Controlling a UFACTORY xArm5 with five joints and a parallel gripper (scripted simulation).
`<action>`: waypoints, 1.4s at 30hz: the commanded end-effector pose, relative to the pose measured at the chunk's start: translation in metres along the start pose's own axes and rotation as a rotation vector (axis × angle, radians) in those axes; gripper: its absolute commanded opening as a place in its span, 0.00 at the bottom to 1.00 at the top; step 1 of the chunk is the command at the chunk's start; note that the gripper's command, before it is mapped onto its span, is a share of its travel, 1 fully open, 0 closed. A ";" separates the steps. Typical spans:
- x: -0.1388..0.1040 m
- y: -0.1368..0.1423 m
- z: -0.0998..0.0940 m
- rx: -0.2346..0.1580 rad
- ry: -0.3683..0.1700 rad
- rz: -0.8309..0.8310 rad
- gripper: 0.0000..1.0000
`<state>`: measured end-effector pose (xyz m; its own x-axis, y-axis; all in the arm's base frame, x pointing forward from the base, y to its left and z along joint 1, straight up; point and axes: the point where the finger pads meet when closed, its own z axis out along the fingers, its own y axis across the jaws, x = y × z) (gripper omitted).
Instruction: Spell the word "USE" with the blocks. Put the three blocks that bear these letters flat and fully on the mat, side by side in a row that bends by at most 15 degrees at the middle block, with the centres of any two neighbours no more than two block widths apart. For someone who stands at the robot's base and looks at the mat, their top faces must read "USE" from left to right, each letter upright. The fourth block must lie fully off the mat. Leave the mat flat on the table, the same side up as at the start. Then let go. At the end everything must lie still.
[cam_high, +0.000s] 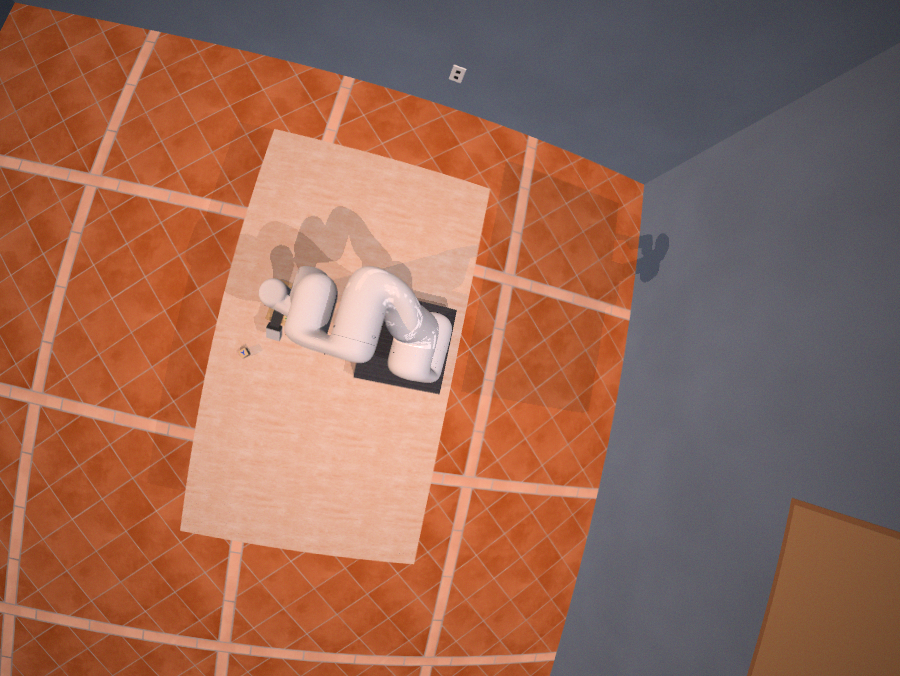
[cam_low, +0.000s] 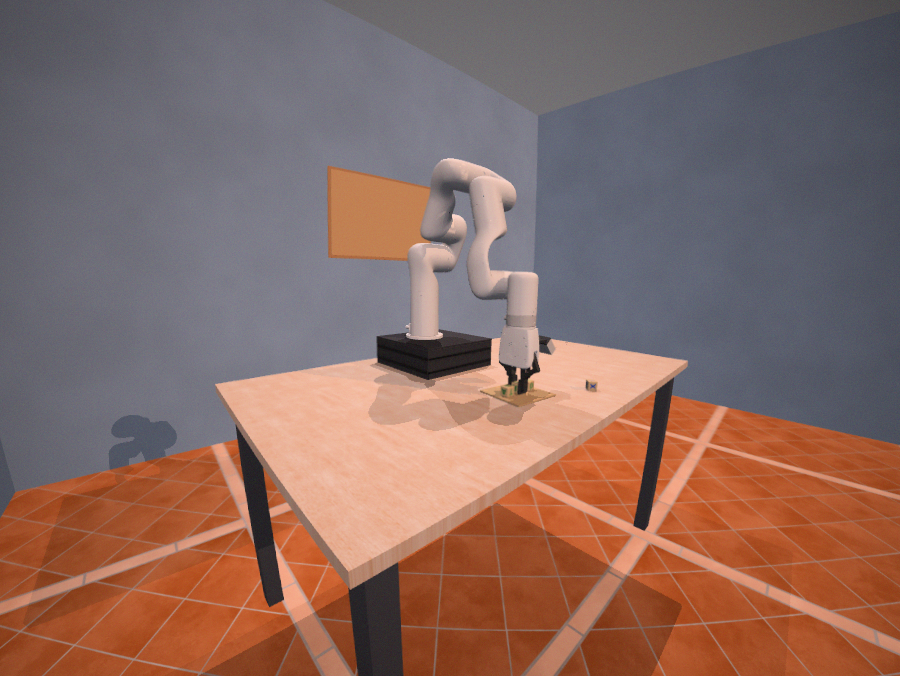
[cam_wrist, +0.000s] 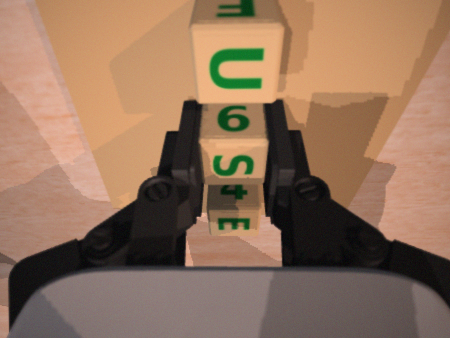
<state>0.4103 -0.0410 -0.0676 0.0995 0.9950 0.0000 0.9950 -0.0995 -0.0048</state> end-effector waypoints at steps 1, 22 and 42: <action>0.000 0.001 -0.001 -0.003 0.000 0.000 0.26; 0.000 0.001 -0.001 -0.003 0.000 0.000 0.42; 0.000 0.001 -0.060 -0.003 0.000 0.000 0.42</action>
<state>0.4111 -0.0411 -0.0252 0.0995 0.9950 0.0000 0.9950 -0.0995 -0.0036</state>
